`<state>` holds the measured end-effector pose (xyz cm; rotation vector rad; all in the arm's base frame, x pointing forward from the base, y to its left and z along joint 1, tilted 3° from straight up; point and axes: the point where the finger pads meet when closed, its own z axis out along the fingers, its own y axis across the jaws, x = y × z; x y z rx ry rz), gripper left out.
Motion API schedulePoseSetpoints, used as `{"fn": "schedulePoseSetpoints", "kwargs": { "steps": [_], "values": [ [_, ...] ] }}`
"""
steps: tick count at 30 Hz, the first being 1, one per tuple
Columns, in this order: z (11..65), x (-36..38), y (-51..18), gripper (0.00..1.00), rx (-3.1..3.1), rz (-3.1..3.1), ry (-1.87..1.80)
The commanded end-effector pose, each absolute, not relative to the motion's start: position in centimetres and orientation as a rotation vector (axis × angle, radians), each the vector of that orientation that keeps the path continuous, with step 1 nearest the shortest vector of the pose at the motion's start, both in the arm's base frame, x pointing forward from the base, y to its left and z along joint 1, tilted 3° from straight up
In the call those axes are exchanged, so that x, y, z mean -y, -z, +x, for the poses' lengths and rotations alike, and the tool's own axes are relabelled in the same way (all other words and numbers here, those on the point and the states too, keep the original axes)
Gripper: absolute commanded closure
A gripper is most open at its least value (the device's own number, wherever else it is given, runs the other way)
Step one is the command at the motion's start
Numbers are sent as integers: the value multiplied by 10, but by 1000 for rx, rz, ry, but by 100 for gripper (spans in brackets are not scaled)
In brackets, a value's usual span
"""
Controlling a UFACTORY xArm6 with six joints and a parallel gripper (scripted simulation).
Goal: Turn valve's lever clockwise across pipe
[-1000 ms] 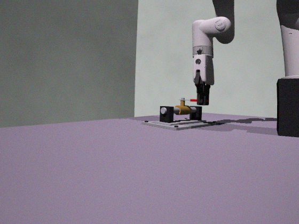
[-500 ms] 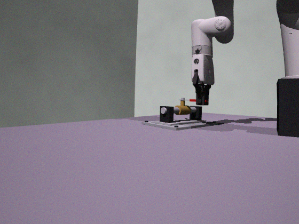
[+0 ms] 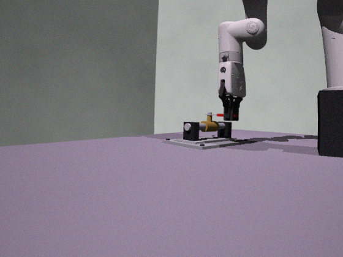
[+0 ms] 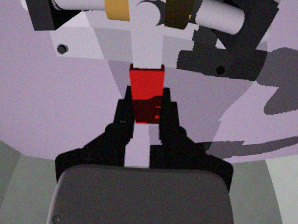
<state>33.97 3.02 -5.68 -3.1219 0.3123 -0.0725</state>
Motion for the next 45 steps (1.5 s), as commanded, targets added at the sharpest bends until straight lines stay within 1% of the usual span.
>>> {"fn": "schedulePoseSetpoints", "kwargs": {
  "steps": [1, 15, 16, 45],
  "values": [
    [342, -35, 56, 100, -368, -3114, 79],
    [342, -36, 56, 100, -390, -3111, 79],
    [342, -36, 56, 32, -390, -3111, 79],
    [342, -36, 56, 32, -390, -3111, 79]
  ]
}}
